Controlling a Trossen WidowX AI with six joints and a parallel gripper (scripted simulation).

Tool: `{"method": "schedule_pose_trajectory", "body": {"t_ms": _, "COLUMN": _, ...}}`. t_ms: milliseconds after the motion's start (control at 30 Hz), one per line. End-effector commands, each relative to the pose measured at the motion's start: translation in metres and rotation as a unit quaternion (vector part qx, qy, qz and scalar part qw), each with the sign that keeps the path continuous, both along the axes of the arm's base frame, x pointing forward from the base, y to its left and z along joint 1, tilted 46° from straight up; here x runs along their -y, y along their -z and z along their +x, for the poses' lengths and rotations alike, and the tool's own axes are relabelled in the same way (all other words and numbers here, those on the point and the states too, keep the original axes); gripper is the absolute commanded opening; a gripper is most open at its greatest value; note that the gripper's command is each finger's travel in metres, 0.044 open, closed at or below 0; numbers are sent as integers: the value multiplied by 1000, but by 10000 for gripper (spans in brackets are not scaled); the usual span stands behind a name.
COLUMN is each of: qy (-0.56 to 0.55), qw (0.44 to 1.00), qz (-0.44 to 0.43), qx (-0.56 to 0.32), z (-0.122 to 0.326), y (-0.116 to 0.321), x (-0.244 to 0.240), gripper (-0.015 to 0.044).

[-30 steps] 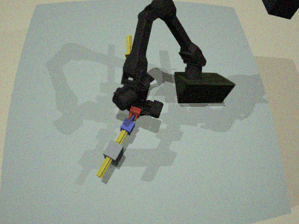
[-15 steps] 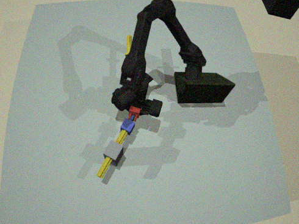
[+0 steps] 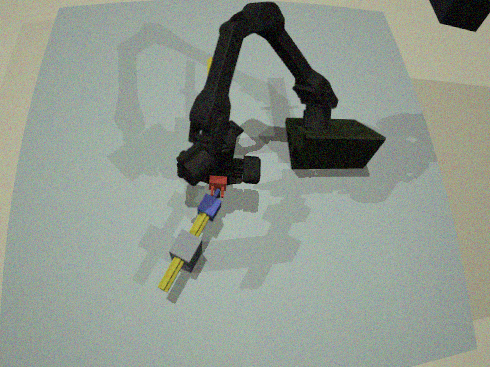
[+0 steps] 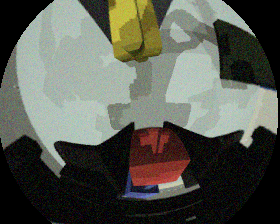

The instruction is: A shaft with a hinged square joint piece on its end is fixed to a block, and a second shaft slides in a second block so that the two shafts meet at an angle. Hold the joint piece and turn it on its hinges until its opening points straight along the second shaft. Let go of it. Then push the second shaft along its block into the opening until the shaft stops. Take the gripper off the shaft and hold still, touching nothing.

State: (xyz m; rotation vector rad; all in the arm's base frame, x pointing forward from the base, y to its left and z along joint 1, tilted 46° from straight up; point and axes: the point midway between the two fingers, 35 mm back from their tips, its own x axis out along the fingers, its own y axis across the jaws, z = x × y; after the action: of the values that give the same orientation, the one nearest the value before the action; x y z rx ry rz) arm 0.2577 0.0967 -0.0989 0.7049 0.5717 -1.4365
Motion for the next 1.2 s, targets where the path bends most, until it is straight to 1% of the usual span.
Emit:
{"method": "schedule_pose_trajectory", "body": {"t_ms": 0, "qy": -29, "qw": 999, "qz": -14, "qx": -29, "z": 4, "y": -1, "x": -1, "gripper": 0}}
{"method": "schedule_pose_trajectory", "body": {"t_ms": 833, "qy": -35, "qw": 999, "qz": -17, "qx": -36, "z": 5, "y": -1, "x": -1, "gripper": 0}}
{"method": "schedule_pose_trajectory", "body": {"t_ms": 1000, "qy": -35, "qw": 999, "qz": -17, "qx": -36, "z": 5, "y": -1, "x": -1, "gripper": 131}}
{"method": "schedule_pose_trajectory", "body": {"t_ms": 1033, "qy": -35, "qw": 999, "qz": -17, "qx": -36, "z": 5, "y": -1, "x": -1, "gripper": 147}}
{"method": "schedule_pose_trajectory", "body": {"t_ms": 1100, "qy": -35, "qw": 999, "qz": -17, "qx": -36, "z": 5, "y": -1, "x": -1, "gripper": 147}}
{"method": "schedule_pose_trajectory", "body": {"t_ms": 1167, "qy": -35, "qw": 999, "qz": -17, "qx": -36, "z": 5, "y": -1, "x": -1, "gripper": 199}}
